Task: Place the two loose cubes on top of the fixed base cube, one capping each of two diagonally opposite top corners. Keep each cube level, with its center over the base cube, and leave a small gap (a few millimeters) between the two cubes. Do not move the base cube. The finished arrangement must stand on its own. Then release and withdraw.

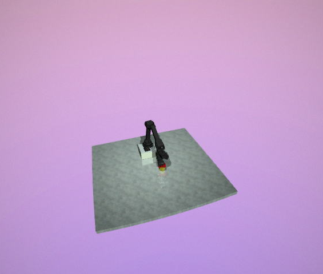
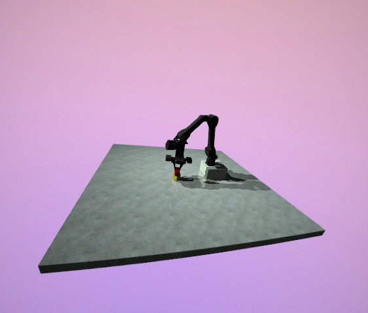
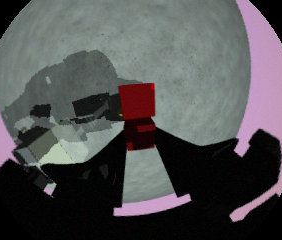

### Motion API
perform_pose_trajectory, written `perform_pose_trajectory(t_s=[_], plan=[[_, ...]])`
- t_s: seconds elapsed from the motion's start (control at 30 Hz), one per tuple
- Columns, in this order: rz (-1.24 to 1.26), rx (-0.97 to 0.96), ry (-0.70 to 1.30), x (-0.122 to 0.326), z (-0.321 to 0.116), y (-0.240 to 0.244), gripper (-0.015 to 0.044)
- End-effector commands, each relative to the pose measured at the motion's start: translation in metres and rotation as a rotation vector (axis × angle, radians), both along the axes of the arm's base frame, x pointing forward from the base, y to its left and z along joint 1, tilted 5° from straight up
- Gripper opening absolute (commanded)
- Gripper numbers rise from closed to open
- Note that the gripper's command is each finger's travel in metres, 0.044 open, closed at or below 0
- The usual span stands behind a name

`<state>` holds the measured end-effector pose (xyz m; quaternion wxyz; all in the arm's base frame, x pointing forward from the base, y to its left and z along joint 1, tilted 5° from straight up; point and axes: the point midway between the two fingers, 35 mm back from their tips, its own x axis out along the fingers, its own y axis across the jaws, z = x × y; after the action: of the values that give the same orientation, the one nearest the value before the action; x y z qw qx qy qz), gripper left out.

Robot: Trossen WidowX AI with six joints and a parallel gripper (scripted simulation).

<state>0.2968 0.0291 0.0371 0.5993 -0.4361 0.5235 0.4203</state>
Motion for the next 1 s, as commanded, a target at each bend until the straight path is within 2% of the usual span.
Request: perform_pose_trajectory(t_s=[0.0, 0.97], plan=[[-0.004, 0.004, 0.004, -0.001, -0.002, 0.001, 0.0205], [0.0, 0.0, 0.0, -0.002, 0.025, -0.001, 0.0205]])
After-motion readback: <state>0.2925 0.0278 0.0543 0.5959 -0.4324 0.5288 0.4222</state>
